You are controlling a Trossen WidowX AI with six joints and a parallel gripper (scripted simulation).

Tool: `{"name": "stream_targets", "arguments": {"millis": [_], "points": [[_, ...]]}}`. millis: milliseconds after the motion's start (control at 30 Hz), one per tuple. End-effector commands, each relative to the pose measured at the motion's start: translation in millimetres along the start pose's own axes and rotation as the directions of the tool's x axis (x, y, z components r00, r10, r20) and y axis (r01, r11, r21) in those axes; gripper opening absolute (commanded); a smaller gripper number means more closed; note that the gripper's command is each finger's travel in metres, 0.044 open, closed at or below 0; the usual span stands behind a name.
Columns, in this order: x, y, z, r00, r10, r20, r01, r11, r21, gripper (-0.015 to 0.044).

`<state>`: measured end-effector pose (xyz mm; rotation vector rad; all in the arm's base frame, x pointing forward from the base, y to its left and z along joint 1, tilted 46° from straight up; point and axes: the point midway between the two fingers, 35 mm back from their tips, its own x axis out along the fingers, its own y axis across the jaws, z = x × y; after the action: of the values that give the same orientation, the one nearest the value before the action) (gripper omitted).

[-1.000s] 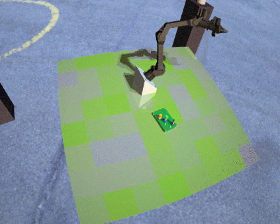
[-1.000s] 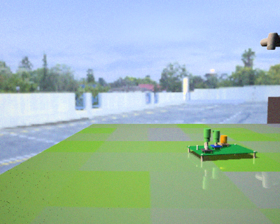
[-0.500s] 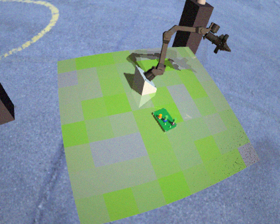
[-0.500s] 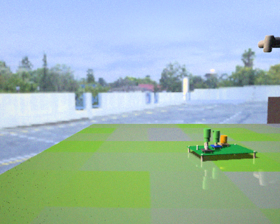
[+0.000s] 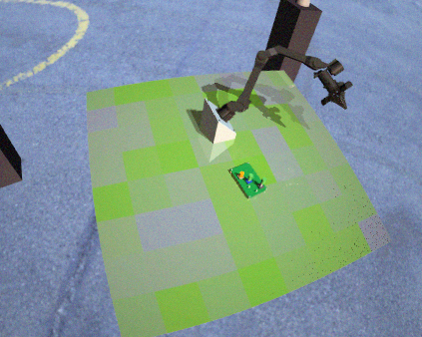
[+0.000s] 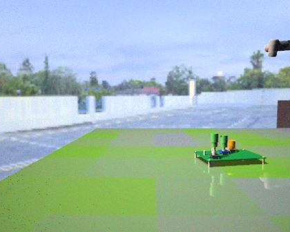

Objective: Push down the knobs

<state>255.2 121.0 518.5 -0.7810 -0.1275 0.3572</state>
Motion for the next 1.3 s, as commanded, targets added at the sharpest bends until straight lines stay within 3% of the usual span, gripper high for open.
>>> {"name": "stream_targets", "arguments": {"millis": [0, 333, 700, 967, 1267], "points": [[32.3, 20.5, -33.1, 0.991, 0.085, -0.108, -0.089, 0.995, -0.036, 0.0000], [86.4, 56.9, -124.1, 0.901, 0.277, -0.334, -0.295, 0.955, -0.005, 0.0000], [107.9, 90.7, -239.9, 0.711, 0.493, -0.502, -0.462, 0.865, 0.195, 0.0000], [101.6, 115.1, -314.9, 0.557, 0.649, -0.519, -0.527, 0.759, 0.383, 0.0000], [78.1, 140.4, -387.0, 0.412, 0.798, -0.440, -0.515, 0.602, 0.610, 0.0000]]}}
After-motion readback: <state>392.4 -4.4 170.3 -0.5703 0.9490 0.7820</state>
